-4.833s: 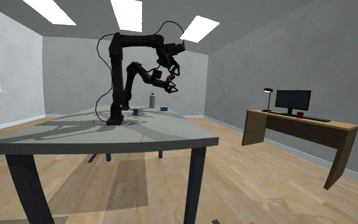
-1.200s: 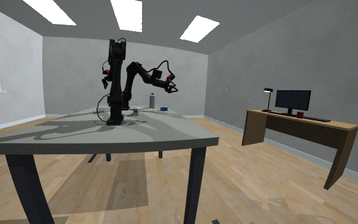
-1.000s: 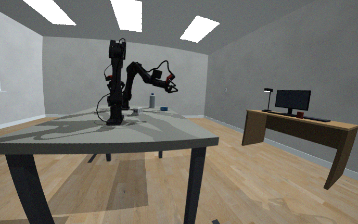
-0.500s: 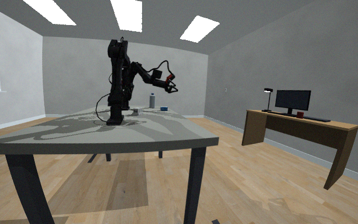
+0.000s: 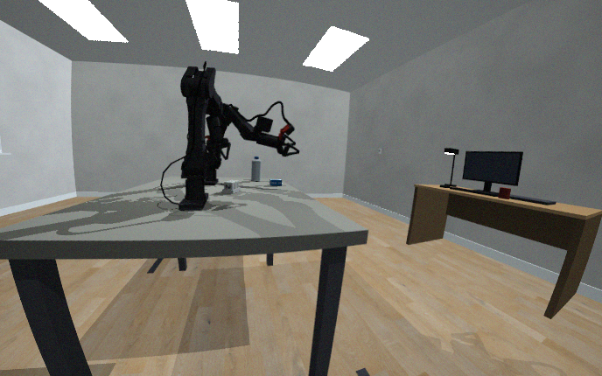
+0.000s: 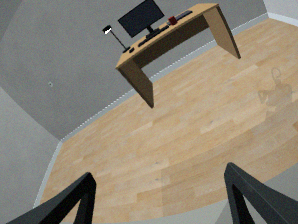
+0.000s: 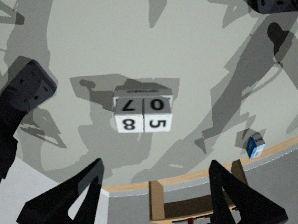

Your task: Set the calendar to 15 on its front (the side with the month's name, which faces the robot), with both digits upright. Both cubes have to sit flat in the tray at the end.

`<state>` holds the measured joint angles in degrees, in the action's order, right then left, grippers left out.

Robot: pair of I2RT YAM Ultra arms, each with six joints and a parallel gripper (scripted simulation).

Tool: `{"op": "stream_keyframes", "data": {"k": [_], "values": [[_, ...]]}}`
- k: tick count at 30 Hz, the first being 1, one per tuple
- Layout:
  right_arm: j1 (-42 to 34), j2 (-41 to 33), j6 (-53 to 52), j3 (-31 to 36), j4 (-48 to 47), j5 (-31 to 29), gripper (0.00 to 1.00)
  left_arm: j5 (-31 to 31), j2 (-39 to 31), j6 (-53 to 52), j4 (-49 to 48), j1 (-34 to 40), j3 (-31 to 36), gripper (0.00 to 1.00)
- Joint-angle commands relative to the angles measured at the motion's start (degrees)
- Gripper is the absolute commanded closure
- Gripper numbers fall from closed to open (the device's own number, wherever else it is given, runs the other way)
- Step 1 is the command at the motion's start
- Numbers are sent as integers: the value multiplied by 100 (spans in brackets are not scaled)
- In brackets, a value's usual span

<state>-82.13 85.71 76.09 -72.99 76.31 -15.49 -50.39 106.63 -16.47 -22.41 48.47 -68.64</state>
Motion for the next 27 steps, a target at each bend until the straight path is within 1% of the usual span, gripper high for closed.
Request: {"op": "stream_keyframes", "data": {"k": [1,10,14,17,18,20,21,23,24,27], "values": [[-33,47,64,-116,108,-31,0,-3,-44,0,-28,0,-33,0],[-32,31,63,-116,108,-31,0,-3,-44,0,-28,0,-33,0],[-32,31,63,-116,108,-31,0,449,-203,179,210,-139,64,0],[-32,31,63,-116,108,-31,0,1098,-586,397,440,-507,186,0],[-31,31,72,-117,174,-23,11,1330,-792,473,515,-701,251,0],[38,53,-330,-43,24,100,34,1790,-1277,612,660,-1149,346,0],[89,66,-604,3,-113,172,36,1982,-1459,671,749,-1335,378,0],[89,66,-604,3,-113,172,36,1982,-1459,671,749,-1335,378,0],[149,83,-967,53,-194,260,36,2393,-1795,820,1000,-1719,382,0],[387,149,-1671,153,-343,427,36,2821,-2478,1003,1204,-2427,559,0]]}}
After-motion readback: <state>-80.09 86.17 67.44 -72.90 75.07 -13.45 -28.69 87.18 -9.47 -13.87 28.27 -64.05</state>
